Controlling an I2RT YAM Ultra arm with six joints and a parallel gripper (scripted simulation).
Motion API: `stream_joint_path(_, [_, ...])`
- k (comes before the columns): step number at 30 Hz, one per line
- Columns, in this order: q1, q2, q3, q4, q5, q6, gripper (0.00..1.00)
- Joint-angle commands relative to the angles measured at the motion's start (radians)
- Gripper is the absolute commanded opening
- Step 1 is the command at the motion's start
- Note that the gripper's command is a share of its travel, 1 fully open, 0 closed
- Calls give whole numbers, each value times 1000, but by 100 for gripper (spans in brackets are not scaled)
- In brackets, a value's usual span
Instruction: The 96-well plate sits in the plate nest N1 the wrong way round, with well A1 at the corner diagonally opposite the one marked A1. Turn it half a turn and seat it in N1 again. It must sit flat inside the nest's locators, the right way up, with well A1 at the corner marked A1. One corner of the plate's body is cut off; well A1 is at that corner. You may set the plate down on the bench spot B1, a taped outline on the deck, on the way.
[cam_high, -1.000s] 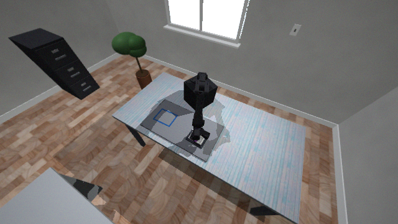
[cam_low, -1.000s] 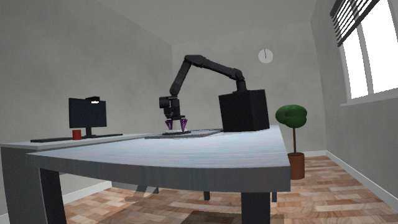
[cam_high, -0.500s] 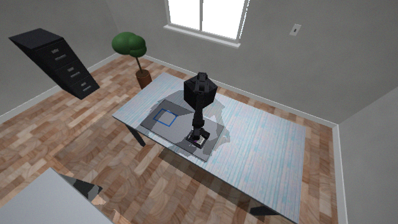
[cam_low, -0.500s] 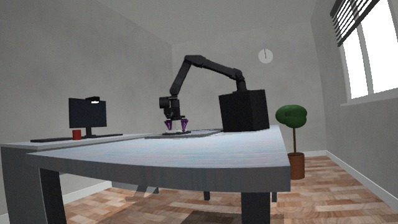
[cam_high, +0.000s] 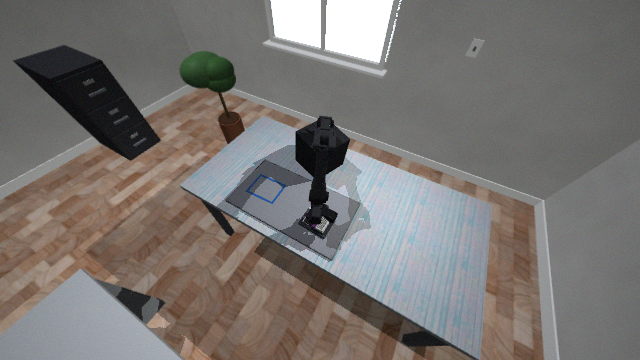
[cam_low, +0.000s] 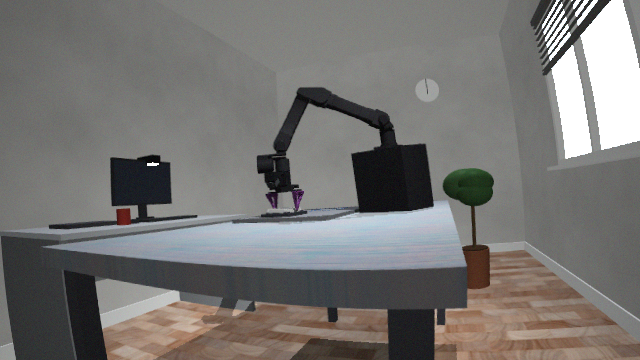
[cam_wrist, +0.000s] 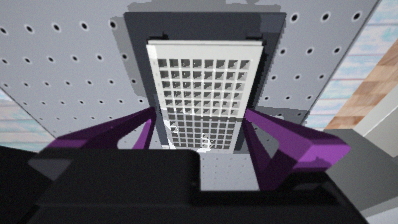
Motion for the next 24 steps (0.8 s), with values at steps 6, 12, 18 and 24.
stream_joint_path(6, [-3, -81, -6, -47, -2, -3, 100])
stream_joint_path(12, [-6, -125, -18, -79, -2, -5, 100])
stream_joint_path(18, [-8, -160, -24, -108, -2, -8, 100])
stream_joint_path(24, [-11, -194, -28, -138, -2, -10, 100])
